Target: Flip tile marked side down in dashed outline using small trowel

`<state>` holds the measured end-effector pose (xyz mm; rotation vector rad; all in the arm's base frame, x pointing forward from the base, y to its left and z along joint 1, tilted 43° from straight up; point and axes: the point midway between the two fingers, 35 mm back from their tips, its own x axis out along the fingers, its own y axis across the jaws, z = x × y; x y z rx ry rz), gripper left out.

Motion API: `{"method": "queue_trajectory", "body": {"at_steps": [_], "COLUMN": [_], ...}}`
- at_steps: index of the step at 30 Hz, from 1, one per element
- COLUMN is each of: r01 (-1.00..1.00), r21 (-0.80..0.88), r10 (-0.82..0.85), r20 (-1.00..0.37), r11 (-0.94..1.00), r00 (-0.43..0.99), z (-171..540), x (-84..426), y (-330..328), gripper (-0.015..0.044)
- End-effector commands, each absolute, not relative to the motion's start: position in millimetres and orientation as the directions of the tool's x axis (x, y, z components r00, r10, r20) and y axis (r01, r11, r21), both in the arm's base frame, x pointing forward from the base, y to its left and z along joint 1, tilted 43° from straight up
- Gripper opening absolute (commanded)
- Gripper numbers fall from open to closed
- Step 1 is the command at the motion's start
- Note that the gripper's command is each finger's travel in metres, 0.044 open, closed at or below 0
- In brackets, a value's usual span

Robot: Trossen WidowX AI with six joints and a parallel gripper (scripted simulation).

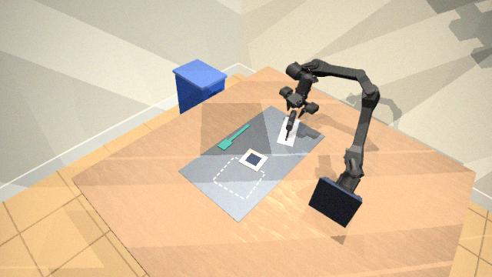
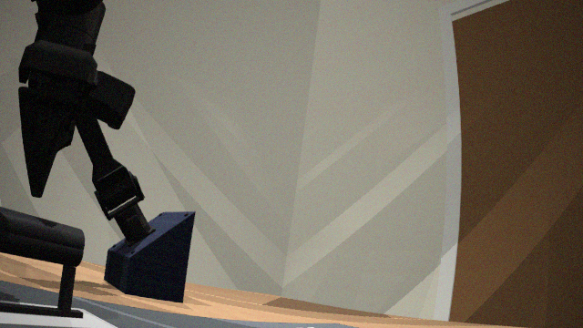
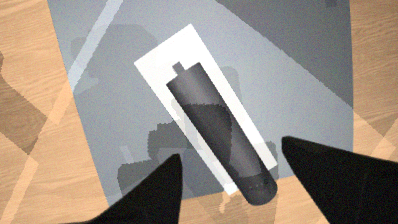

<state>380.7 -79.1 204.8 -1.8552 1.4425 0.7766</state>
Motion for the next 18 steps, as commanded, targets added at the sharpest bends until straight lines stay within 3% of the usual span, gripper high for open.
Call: {"method": "queue_trajectory", "body": {"at_steps": [1,18], "r01": [-0.97,-0.786], "r21": [-0.231,-0.506], "r10": [-0.559,-0.431], "r20": [-0.795,-0.835], "r11": [-0.082,0.356], "r00": [0.237,0.342], "z": [202.7,192.3], "x": [379.3,374.0], "y": [-83.2,-85.5], "gripper": [0.03,0.03]}}
